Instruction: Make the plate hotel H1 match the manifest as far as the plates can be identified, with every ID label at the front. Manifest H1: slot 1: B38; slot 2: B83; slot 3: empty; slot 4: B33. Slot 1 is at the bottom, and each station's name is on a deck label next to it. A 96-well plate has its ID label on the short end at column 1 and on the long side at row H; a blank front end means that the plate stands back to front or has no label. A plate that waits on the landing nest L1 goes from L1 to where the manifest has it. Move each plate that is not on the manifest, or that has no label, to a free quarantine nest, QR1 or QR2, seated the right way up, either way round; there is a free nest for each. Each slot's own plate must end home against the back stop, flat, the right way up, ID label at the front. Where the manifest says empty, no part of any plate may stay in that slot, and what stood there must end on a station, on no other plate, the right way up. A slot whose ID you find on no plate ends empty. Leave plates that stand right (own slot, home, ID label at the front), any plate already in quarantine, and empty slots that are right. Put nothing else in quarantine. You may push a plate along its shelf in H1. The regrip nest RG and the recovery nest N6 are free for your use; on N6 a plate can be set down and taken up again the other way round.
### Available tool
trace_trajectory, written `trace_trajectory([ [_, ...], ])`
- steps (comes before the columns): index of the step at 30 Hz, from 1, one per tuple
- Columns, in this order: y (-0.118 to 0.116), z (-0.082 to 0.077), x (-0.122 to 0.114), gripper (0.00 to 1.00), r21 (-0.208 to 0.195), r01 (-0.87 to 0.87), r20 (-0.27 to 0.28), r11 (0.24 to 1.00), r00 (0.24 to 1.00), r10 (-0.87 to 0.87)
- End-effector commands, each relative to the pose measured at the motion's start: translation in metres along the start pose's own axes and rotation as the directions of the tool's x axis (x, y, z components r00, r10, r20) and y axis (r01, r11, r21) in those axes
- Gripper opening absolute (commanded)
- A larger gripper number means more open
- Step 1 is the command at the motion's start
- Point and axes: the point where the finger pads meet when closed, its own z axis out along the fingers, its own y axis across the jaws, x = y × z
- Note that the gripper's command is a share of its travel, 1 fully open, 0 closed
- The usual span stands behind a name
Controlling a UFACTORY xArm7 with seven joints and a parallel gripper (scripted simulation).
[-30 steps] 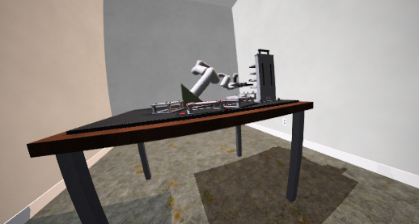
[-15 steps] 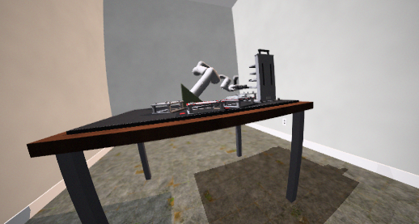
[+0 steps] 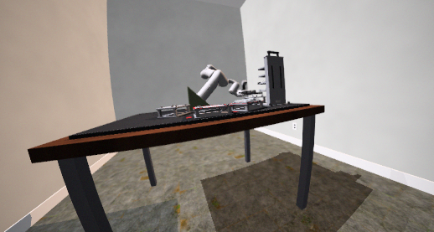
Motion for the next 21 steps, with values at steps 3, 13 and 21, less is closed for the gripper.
trace_trajectory([
  [3,-0.0002,0.0001,-0.0025,0.00,-0.001,-0.002,0.000,1.000,1.000,0.002],
  [13,-0.0002,0.0001,-0.0028,0.00,-0.001,-0.002,0.000,1.000,1.000,0.002],
  [21,-0.0002,0.0001,-0.0048,0.00,-0.001,-0.002,0.000,1.000,1.000,0.002],
])
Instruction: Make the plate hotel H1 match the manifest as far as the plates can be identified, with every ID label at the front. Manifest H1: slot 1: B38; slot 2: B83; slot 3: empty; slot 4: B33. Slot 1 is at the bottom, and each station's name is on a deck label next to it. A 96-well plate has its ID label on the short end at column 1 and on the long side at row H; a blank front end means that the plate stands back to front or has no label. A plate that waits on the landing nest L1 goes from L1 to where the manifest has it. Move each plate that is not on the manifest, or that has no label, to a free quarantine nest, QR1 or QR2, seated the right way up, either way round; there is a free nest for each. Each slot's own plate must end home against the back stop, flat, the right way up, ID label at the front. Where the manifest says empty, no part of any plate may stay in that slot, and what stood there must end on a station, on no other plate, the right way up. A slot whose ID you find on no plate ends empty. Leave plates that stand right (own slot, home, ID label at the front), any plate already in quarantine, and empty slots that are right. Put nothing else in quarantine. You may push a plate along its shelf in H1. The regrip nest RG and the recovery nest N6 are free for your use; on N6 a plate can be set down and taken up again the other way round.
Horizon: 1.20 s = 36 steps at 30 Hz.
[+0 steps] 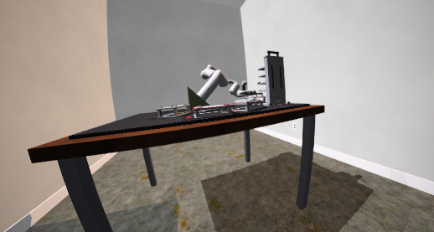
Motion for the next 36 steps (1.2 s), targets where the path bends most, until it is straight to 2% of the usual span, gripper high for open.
trace_trajectory([
  [1,0.000,0.000,0.000,0.00,-0.001,-0.002,0.001,1.000,1.000,0.002],
  [36,0.000,0.000,-0.011,0.00,-0.001,-0.002,0.001,1.000,1.000,0.002],
])
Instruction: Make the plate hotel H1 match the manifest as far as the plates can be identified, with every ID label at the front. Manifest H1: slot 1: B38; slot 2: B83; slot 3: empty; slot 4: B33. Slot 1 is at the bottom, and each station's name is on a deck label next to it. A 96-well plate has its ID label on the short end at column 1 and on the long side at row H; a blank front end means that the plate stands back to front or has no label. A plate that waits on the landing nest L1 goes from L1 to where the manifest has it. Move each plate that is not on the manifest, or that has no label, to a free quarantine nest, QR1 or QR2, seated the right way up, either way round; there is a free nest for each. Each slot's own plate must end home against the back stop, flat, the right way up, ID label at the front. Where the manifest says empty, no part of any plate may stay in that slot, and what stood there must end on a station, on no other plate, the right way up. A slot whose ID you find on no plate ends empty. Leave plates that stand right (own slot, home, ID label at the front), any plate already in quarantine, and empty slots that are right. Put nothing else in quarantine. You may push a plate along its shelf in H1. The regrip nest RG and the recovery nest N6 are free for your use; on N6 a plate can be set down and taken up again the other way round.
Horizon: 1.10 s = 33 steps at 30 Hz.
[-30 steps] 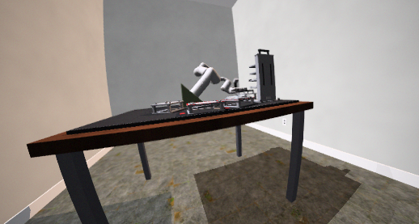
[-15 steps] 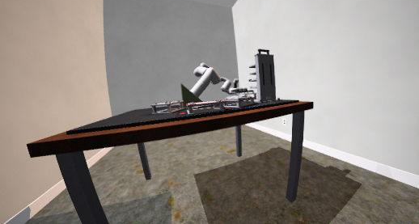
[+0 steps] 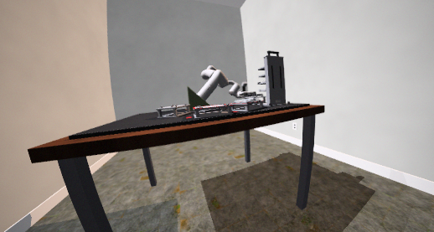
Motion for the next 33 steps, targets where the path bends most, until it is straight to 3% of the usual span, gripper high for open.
trace_trajectory([
  [1,-0.0001,0.0000,-0.0005,0.00,-0.001,-0.002,0.001,1.000,1.000,0.002],
  [33,-0.0002,0.0001,-0.0062,0.00,-0.001,-0.002,0.001,1.000,1.000,0.002],
])
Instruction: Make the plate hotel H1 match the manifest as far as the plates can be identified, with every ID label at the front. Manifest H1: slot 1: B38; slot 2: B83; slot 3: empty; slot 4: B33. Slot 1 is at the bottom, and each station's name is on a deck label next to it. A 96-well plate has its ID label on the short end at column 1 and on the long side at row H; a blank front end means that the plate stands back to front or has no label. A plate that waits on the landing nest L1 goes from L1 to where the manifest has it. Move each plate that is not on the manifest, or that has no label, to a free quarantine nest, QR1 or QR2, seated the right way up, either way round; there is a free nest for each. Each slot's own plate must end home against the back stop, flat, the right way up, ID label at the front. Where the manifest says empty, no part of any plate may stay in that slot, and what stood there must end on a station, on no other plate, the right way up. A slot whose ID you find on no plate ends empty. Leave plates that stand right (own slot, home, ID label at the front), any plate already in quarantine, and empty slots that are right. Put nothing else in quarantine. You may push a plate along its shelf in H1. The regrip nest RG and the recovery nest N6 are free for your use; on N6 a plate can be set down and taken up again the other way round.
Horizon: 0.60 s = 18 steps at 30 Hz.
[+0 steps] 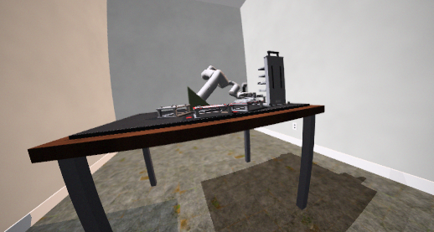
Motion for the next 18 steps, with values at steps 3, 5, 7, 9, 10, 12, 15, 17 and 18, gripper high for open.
trace_trajectory([
  [3,-0.0002,0.0000,0.0006,0.00,-0.001,-0.002,0.001,1.000,1.000,0.002],
  [5,-0.0002,0.0000,0.0006,1.00,-0.001,-0.002,0.001,1.000,1.000,0.002],
  [7,-0.0002,0.0000,0.0006,1.00,-0.001,-0.002,0.001,1.000,1.000,0.002],
  [9,-0.0002,0.0001,0.0006,1.00,-0.001,-0.002,0.001,1.000,1.000,0.002],
  [10,-0.0001,0.0001,0.0006,1.00,-0.001,-0.002,0.001,1.000,1.000,0.002],
  [12,-0.0002,0.0000,0.0005,1.00,-0.001,-0.002,0.001,1.000,1.000,0.002],
  [15,-0.0002,0.0000,0.0005,1.00,-0.001,-0.002,0.001,1.000,1.000,0.002],
  [17,-0.0001,0.0001,0.0006,1.00,-0.001,-0.002,0.001,1.000,1.000,0.002],
  [18,-0.0001,0.0001,0.0006,1.00,-0.001,-0.002,0.001,1.000,1.000,0.002],
])
